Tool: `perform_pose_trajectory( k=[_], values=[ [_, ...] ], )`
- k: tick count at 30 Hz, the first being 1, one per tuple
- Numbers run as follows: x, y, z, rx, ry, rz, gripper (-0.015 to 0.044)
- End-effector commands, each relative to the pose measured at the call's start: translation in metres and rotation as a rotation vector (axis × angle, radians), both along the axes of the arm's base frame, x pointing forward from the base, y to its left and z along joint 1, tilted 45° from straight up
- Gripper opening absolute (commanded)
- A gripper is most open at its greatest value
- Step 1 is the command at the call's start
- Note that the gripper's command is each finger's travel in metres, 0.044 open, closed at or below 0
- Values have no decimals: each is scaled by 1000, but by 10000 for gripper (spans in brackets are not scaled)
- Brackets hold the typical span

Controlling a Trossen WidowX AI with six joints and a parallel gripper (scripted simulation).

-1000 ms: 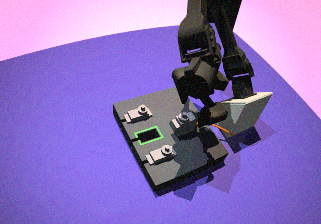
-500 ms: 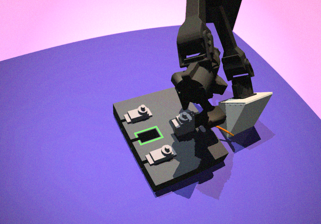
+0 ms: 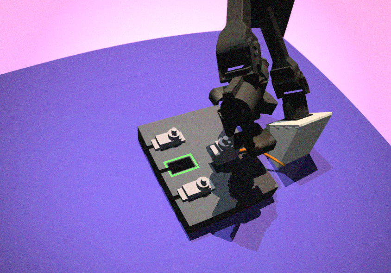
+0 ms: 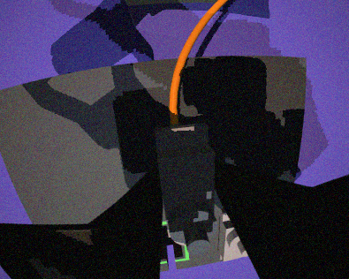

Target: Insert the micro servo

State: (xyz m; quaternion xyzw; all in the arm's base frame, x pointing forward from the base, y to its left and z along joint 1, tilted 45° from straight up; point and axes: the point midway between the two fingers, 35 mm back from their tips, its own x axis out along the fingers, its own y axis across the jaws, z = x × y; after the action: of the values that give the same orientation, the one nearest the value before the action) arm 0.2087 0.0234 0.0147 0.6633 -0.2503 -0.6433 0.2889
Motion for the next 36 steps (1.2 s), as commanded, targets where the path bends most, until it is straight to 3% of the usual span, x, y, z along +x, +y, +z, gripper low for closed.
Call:
perform_pose_trajectory(
  k=[1, 16, 28, 36],
  values=[
    [0, 7, 6, 2, -4, 2, 0],
    [-16, 14, 24, 2, -3, 2, 0],
    [21, 19, 22, 2, -5, 2, 0],
    [22, 15, 27, 2, -5, 2, 0]
  ],
)
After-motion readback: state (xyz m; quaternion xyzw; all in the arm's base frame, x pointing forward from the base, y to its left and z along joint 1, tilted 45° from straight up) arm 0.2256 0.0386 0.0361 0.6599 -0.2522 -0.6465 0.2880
